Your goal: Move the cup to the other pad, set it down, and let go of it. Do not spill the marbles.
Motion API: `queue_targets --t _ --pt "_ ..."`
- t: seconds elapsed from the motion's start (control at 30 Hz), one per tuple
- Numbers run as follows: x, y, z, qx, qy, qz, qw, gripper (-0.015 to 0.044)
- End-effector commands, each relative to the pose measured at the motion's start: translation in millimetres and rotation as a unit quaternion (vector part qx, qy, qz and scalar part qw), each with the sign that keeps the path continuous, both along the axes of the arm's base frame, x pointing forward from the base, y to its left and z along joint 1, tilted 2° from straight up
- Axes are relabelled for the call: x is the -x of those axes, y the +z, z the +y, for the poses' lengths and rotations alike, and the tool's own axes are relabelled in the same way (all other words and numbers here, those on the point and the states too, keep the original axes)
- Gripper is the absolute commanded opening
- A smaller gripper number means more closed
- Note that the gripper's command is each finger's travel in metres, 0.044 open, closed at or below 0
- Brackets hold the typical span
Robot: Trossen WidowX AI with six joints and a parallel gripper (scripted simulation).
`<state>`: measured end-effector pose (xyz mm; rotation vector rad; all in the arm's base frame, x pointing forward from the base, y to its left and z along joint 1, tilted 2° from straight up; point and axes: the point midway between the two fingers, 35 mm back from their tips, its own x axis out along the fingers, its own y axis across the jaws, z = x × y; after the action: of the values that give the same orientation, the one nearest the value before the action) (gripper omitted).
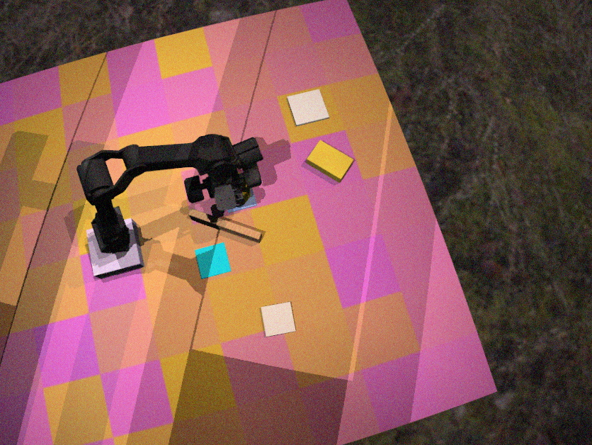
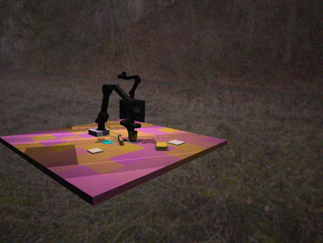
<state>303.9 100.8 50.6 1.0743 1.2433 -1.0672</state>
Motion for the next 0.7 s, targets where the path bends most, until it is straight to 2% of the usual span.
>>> queue_targets --t 0.0,0.33,0.67 --pt "-2 17 1 -0.002 -0.001 -0.007 1.000 0.0000" --pt "2 52 2 -0.001 -0.001 -0.007 1.000 0.0000" --pt "3 50 2 -0.002 0.001 -0.005 1.000 0.0000"
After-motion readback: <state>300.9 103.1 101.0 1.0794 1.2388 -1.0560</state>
